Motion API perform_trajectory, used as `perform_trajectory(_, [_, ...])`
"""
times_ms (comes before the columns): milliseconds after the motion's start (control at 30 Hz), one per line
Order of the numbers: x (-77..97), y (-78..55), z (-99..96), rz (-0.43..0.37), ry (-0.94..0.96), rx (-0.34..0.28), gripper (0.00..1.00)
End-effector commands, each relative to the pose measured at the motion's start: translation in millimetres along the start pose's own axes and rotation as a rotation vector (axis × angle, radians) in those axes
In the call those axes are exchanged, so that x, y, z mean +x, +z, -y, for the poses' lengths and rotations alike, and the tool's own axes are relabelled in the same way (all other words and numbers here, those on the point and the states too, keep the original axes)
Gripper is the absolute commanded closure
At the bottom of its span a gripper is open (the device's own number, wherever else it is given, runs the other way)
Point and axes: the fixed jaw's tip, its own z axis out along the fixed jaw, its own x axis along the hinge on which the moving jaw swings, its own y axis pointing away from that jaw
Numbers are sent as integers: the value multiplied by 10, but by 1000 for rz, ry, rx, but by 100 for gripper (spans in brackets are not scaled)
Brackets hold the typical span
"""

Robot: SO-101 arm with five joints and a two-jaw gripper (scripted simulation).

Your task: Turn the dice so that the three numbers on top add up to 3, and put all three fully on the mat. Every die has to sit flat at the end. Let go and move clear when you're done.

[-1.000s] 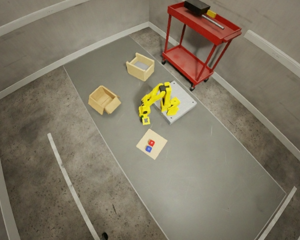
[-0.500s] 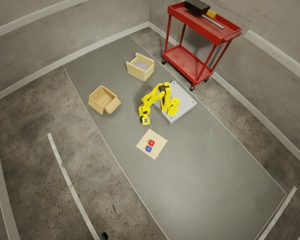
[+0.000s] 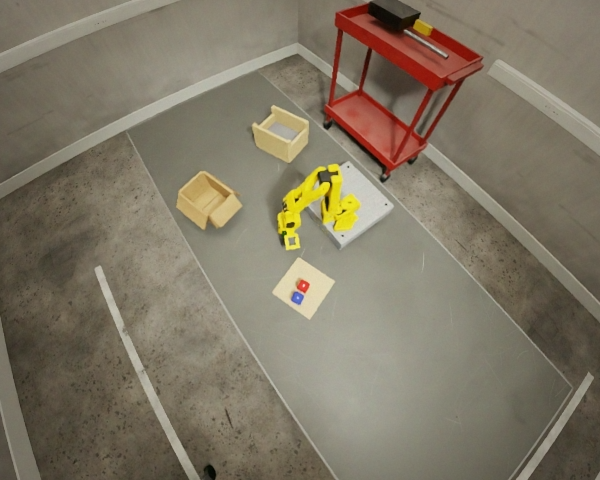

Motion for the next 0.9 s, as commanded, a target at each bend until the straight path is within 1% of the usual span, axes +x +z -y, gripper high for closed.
perform_trajectory(0, [10,27,-49,1,-1,-20,83])
perform_trajectory(200, [10,27,-49,1,-1,-20,80])
perform_trajectory(433, [10,27,-49,1,-1,-20,74])
perform_trajectory(500, [10,27,-49,1,-1,-20,74])
perform_trajectory(700, [10,27,-49,1,-1,-20,67])
perform_trajectory(867, [10,27,-49,1,-1,-20,65])
